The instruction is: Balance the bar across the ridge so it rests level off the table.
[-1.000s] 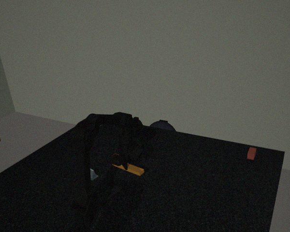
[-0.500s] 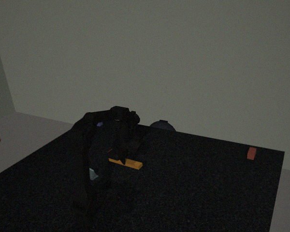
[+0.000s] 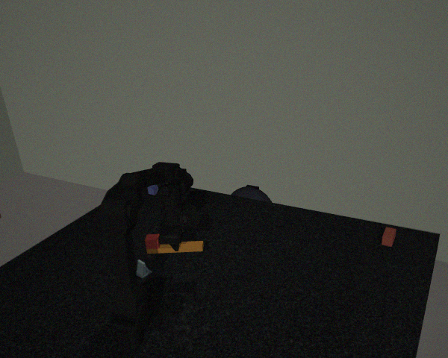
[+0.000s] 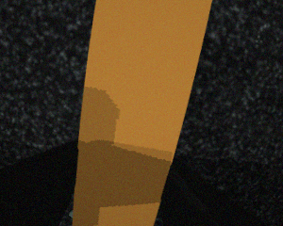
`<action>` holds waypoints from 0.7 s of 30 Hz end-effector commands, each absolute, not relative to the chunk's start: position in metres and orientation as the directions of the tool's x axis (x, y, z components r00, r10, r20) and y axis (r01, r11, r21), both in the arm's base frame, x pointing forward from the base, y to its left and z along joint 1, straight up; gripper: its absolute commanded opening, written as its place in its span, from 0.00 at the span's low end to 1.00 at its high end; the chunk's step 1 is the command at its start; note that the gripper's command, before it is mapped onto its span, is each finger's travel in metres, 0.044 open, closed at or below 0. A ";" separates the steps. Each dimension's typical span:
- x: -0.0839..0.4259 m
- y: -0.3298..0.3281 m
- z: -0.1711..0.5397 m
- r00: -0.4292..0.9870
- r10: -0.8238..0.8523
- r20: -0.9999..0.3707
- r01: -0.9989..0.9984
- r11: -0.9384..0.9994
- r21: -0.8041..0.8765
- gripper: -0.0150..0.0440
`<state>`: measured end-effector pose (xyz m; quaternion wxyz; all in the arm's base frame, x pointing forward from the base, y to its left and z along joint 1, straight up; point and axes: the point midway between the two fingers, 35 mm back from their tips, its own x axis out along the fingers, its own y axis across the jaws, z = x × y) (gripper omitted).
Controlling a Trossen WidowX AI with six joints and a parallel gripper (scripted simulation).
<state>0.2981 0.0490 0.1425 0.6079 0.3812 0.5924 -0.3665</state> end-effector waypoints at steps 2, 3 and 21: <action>0.293 0.066 0.143 0.027 0.006 -1.000 0.818 0.575 0.026 0.25; 0.293 0.070 0.143 0.027 0.007 -1.000 0.797 0.604 0.026 0.25; 0.279 0.138 0.145 0.026 0.013 -1.000 0.333 0.943 0.021 0.25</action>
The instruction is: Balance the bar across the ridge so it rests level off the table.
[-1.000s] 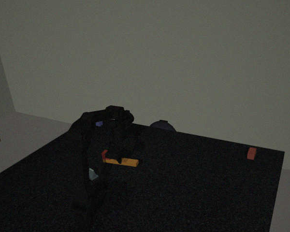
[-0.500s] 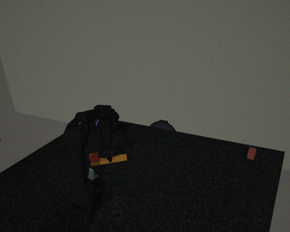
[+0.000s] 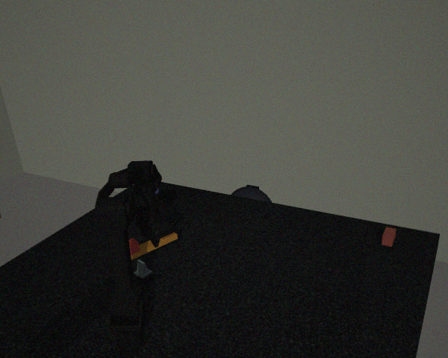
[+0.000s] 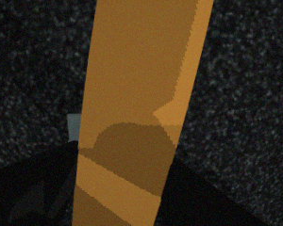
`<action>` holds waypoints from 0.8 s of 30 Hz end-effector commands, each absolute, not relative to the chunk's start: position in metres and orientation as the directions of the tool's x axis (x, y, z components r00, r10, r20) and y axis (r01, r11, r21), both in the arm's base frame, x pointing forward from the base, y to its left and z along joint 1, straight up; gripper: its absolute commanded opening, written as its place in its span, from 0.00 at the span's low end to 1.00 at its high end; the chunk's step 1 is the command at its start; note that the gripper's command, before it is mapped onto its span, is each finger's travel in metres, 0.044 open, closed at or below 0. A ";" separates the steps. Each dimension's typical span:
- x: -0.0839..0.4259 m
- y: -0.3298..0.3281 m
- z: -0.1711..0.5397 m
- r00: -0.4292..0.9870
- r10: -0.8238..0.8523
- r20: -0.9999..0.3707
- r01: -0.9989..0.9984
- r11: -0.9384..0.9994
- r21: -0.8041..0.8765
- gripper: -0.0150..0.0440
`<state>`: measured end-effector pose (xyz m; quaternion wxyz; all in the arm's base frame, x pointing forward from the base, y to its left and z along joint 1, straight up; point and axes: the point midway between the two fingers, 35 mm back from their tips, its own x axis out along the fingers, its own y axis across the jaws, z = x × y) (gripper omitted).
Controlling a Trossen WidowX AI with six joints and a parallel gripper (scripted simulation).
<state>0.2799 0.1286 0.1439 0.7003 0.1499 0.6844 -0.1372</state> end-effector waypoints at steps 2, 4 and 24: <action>0.278 0.145 0.145 0.026 0.013 -1.000 0.283 0.959 0.020 0.25; 0.278 0.153 0.145 0.026 0.014 -1.000 0.243 0.970 0.020 0.25; 0.280 0.161 0.120 0.026 0.015 -1.000 0.223 0.975 0.020 0.25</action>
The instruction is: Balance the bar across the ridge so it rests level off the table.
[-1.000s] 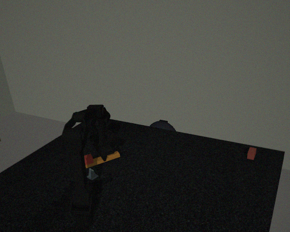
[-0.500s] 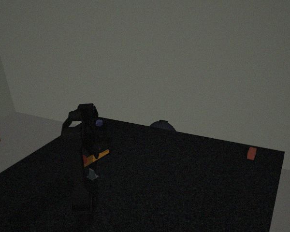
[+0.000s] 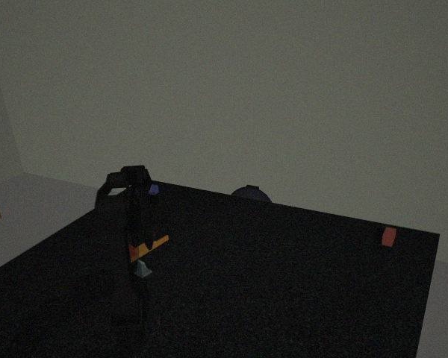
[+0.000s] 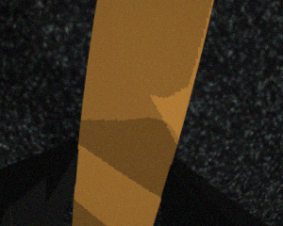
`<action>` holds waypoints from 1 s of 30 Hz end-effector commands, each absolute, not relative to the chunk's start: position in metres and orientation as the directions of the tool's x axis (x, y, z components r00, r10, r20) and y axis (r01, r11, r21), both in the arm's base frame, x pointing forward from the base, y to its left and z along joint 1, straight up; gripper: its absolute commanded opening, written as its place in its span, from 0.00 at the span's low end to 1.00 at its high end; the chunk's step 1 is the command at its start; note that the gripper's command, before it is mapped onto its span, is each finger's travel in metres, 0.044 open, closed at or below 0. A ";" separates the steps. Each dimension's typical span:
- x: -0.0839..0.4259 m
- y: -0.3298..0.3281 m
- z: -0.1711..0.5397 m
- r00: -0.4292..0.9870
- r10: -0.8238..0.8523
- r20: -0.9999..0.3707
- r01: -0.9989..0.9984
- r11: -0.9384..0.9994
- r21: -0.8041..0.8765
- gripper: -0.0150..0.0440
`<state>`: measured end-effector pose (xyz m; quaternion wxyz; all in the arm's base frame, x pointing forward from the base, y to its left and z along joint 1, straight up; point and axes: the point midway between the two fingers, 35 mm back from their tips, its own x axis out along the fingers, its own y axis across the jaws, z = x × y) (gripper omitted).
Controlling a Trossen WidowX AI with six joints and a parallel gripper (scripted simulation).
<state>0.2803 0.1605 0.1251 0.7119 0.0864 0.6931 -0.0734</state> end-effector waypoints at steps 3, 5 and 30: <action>0.280 0.161 0.115 0.026 0.015 -1.000 0.222 0.975 0.020 0.25; 0.280 0.161 0.112 0.026 0.015 -1.000 0.222 0.975 0.020 0.25; 0.280 0.161 0.102 0.026 0.015 -1.000 0.222 0.975 0.020 0.25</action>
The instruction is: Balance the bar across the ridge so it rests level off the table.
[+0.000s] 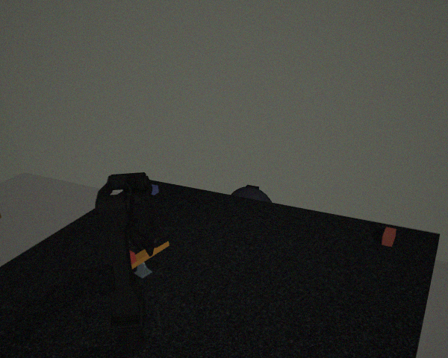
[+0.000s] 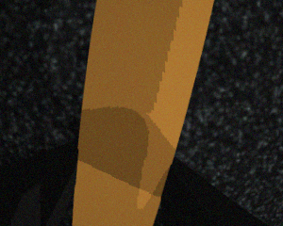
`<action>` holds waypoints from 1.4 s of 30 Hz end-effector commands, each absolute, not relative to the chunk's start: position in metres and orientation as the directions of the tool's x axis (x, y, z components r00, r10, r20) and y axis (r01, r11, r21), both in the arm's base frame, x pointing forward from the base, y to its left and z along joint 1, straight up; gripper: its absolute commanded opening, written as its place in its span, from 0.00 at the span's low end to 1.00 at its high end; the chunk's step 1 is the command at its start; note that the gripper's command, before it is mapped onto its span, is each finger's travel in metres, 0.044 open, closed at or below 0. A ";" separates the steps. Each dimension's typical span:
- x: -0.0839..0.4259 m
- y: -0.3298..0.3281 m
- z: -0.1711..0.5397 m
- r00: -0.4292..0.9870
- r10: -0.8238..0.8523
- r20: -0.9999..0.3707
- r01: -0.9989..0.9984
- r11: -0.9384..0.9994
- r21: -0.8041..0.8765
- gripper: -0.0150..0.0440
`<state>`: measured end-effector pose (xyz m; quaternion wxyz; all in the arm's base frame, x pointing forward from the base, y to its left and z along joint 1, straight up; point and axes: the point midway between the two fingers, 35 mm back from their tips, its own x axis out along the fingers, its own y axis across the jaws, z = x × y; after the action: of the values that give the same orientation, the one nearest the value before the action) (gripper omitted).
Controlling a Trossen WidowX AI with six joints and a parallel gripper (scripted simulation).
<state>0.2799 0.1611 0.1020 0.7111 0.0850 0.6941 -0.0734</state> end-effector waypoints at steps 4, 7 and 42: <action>0.280 0.161 0.101 0.026 0.015 -1.000 0.222 0.975 0.020 0.25; 0.280 0.161 0.101 0.026 0.015 -1.000 0.222 0.975 0.020 0.25; 0.280 0.161 0.098 0.026 0.015 -1.000 0.222 0.975 0.020 0.25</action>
<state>0.2798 0.1611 0.0987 0.7112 0.0850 0.6939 -0.0732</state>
